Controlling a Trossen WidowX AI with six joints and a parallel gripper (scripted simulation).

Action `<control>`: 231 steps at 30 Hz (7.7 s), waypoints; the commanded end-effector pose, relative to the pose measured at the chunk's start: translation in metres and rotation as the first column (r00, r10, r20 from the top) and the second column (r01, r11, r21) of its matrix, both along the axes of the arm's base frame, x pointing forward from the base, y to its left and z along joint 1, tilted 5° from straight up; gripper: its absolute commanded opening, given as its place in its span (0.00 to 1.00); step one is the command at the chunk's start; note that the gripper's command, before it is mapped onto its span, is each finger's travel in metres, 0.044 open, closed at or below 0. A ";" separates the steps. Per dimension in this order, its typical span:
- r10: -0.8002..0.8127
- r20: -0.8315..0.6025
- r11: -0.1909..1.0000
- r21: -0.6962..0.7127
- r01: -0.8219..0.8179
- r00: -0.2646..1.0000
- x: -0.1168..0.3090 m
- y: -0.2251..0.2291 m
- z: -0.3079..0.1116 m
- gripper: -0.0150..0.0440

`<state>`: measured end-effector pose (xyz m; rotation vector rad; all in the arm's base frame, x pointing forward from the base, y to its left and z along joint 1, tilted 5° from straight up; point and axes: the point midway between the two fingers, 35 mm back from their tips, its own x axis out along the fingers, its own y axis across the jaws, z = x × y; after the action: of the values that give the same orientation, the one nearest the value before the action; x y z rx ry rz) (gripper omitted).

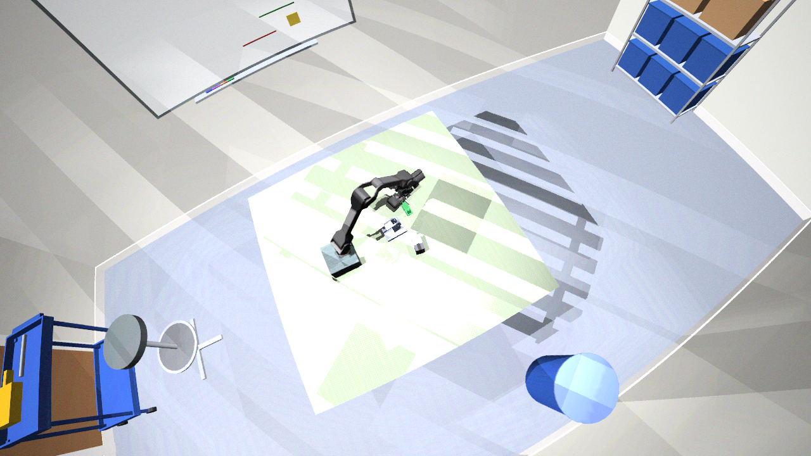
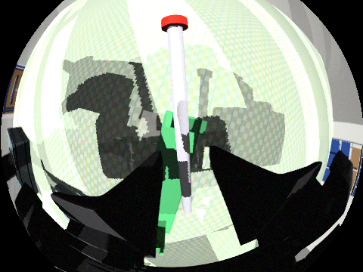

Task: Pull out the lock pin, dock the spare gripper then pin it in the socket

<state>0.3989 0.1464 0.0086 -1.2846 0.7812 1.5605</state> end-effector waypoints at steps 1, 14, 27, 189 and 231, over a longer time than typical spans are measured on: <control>0.004 -0.010 1.000 0.001 -0.004 1.000 -0.002 0.000 -0.007 0.56; 0.004 -0.010 1.000 0.001 -0.004 1.000 -0.002 0.000 -0.007 0.28; 0.001 -0.010 1.000 -0.001 -0.001 1.000 -0.003 0.000 0.001 0.25; -0.274 -0.171 0.961 -0.024 0.274 0.946 -0.007 -0.062 -0.004 0.25; -0.274 -0.171 0.961 -0.024 0.274 0.946 -0.007 -0.062 -0.004 0.25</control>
<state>0.3925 0.0861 0.0089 -0.9988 1.0158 1.4550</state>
